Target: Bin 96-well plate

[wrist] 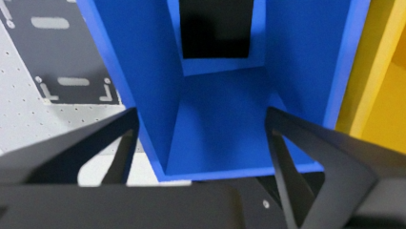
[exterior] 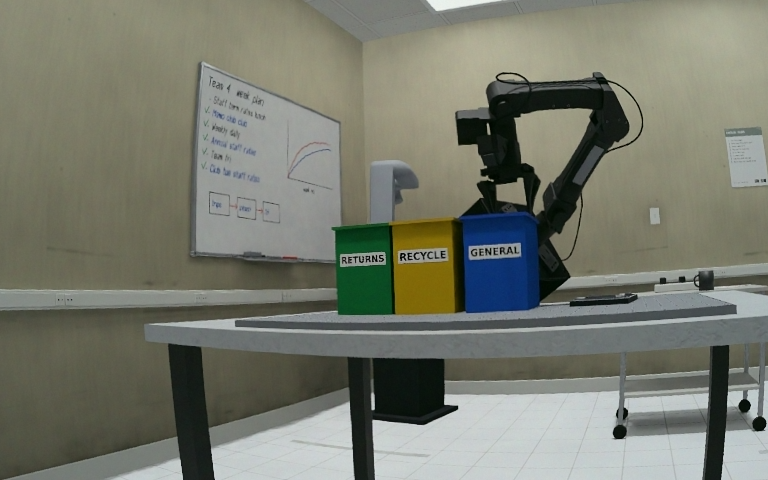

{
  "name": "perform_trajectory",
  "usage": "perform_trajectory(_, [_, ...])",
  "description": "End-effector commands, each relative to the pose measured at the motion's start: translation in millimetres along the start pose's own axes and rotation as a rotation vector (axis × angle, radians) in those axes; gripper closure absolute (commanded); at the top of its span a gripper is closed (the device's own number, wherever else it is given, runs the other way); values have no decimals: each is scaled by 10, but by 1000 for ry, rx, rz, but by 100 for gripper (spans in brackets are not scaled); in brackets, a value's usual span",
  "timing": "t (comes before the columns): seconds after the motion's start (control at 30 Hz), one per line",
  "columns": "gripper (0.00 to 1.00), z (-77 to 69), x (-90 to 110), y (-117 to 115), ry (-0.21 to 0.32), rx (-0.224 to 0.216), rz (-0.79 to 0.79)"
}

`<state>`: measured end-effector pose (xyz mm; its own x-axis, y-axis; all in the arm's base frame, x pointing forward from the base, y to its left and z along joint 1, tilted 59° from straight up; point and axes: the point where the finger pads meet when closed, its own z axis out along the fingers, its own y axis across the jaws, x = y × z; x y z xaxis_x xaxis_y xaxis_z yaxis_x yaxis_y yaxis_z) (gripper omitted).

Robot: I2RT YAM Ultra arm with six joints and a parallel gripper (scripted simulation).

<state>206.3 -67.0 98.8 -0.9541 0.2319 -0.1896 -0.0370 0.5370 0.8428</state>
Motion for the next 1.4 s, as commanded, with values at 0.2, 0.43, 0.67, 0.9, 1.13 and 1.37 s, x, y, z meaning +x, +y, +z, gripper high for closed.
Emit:
perform_trajectory(0.2, [18,-63,245,-83,-24,36,-43])
perform_trajectory(0.43, [18,-54,475,-124,-24,36,-43])
perform_trajectory(0.67, [18,-48,637,-153,-23,36,-42])
perform_trajectory(0.9, [18,-49,795,-186,-23,39,-44])
perform_trajectory(1.13, [18,-110,730,-237,-35,53,-55])
perform_trajectory(1.37, [18,-112,722,-239,-36,41,-45])
